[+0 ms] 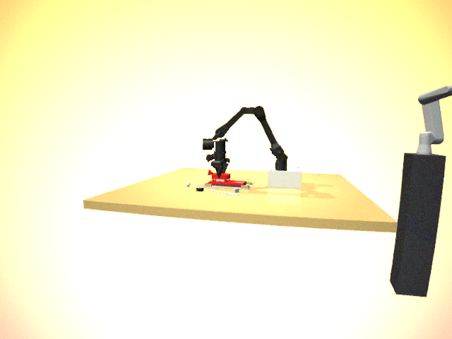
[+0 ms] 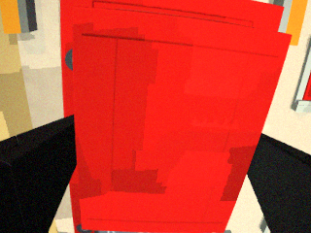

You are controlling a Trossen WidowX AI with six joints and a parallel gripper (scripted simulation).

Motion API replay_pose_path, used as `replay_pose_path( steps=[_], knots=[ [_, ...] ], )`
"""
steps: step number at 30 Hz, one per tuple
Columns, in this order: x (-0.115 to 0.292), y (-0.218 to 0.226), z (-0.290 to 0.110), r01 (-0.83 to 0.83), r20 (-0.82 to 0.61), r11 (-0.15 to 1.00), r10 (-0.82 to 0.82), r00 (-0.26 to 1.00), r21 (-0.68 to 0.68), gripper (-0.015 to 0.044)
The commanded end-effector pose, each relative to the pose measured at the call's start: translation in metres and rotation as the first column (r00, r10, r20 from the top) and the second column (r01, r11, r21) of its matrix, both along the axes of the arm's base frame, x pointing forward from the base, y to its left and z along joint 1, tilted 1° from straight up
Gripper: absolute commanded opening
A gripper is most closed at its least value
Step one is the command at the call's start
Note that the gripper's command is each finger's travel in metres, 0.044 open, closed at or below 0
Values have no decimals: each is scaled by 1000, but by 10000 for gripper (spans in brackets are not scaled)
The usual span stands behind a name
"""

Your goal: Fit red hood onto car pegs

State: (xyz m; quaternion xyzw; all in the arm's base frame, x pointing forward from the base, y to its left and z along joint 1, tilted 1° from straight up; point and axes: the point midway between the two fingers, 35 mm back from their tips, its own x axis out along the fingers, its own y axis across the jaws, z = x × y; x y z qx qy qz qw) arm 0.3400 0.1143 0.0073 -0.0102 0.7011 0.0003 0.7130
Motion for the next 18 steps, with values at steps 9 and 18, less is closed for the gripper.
replay_pose_path(
  steps=[9,18],
  knots=[
    [0,-1,-6,2,0,1000,-2,1000,-3,0],
    [0,-1,-4,2,0,1000,-2,1000,-3,0]
  ],
)
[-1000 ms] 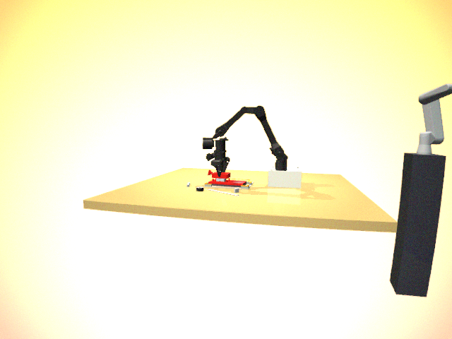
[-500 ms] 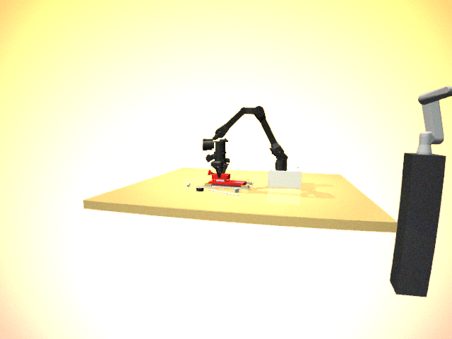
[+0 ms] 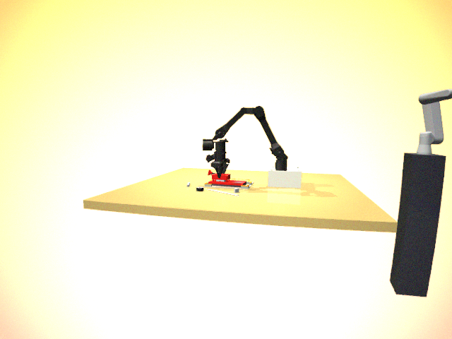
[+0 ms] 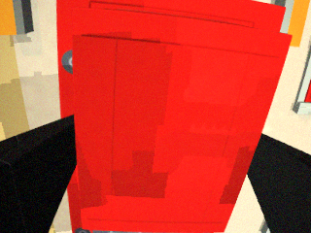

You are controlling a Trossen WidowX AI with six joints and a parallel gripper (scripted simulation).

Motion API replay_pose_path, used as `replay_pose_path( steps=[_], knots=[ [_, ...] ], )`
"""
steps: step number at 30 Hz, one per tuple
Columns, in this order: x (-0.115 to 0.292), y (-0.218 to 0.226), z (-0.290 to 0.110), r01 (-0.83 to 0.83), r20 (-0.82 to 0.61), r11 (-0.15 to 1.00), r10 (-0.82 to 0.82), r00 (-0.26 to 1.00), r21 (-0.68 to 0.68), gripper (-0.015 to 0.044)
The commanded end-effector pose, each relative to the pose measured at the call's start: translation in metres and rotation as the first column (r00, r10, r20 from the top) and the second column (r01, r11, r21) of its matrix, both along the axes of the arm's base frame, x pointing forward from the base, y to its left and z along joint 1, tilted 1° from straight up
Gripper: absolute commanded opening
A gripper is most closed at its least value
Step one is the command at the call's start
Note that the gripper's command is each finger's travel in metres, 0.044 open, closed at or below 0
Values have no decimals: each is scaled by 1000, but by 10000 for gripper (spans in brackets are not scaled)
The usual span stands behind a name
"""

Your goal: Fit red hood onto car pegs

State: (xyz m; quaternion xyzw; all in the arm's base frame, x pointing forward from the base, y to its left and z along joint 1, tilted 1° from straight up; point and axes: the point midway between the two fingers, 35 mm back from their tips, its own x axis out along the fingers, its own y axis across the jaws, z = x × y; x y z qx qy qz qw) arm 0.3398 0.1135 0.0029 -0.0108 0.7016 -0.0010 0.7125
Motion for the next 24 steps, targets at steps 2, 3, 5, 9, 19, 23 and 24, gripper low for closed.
replay_pose_path(
  steps=[2,3,5,9,19,23,24],
  knots=[
    [0,0,1,1,1,1000,-1,1000,0,0],
    [0,0,2,1,1,1000,-1,1000,0,0],
    [0,0,3,1,1,1000,-1,1000,0,0],
    [0,0,5,1,1,1000,-1,1000,0,0],
    [0,0,5,2,1,1000,-2,1000,3,0],
    [0,-1,4,3,1,1000,-3,1000,6,0],
    [0,-1,4,3,1,1000,-3,1000,7,0]
  ],
)
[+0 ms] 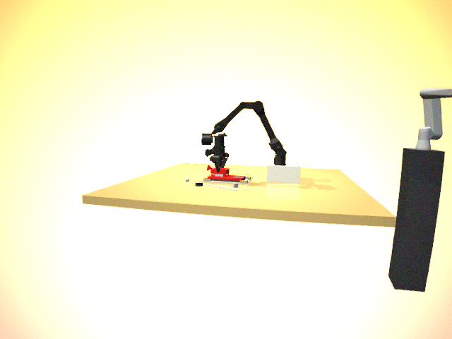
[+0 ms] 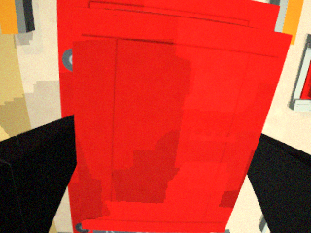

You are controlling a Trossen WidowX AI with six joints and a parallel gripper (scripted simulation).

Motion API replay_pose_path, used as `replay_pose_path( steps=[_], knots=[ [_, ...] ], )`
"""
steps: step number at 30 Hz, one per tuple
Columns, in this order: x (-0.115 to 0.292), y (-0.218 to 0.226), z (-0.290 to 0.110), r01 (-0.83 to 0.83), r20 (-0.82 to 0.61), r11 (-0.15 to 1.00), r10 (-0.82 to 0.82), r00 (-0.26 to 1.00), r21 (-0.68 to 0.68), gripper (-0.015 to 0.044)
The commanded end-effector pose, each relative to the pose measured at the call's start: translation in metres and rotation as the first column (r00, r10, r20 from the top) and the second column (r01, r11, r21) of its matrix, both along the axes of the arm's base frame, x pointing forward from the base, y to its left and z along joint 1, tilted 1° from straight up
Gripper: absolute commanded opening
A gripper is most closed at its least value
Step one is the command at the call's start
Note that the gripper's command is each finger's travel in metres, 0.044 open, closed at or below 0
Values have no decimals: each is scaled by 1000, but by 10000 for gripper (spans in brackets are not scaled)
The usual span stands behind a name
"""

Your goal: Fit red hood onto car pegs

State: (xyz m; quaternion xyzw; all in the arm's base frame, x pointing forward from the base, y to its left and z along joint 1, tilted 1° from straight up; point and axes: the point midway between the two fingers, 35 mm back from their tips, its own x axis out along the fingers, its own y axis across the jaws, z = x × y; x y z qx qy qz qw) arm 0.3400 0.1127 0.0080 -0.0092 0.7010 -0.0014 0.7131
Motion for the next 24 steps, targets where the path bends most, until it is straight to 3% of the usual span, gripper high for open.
replay_pose_path(
  steps=[1,24],
  knots=[
    [0,0,-1,0,0,1000,0,1000,6,0],
    [0,0,-9,1,0,1000,-1,1000,8,0]
  ],
)
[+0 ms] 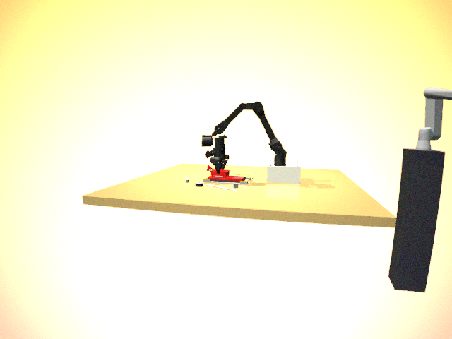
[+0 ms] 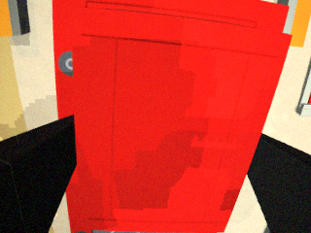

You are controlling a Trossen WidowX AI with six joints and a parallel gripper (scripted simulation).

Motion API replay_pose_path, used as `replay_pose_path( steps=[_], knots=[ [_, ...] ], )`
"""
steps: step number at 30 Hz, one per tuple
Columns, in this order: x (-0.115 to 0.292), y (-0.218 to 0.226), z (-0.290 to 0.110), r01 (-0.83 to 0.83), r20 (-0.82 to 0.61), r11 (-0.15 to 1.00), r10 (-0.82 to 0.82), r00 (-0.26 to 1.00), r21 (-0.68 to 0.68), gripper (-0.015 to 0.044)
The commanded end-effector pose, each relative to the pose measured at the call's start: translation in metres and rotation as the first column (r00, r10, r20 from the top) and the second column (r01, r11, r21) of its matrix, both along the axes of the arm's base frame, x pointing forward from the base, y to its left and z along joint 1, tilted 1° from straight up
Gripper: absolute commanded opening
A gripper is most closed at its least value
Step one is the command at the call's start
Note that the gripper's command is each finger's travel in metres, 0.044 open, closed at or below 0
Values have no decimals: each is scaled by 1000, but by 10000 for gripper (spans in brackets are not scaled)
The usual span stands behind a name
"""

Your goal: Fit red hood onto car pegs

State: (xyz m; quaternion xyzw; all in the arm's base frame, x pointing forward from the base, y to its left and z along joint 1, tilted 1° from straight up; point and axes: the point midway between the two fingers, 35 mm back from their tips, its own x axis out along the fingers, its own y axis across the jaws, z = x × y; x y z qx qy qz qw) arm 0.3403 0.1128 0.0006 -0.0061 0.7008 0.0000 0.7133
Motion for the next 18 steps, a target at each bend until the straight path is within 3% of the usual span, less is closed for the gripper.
replay_pose_path(
  steps=[1,18],
  knots=[
    [0,0,-2,-2,-1,1000,2,1000,1,0],
    [0,0,-6,0,0,1000,0,1000,0,0]
  ],
)
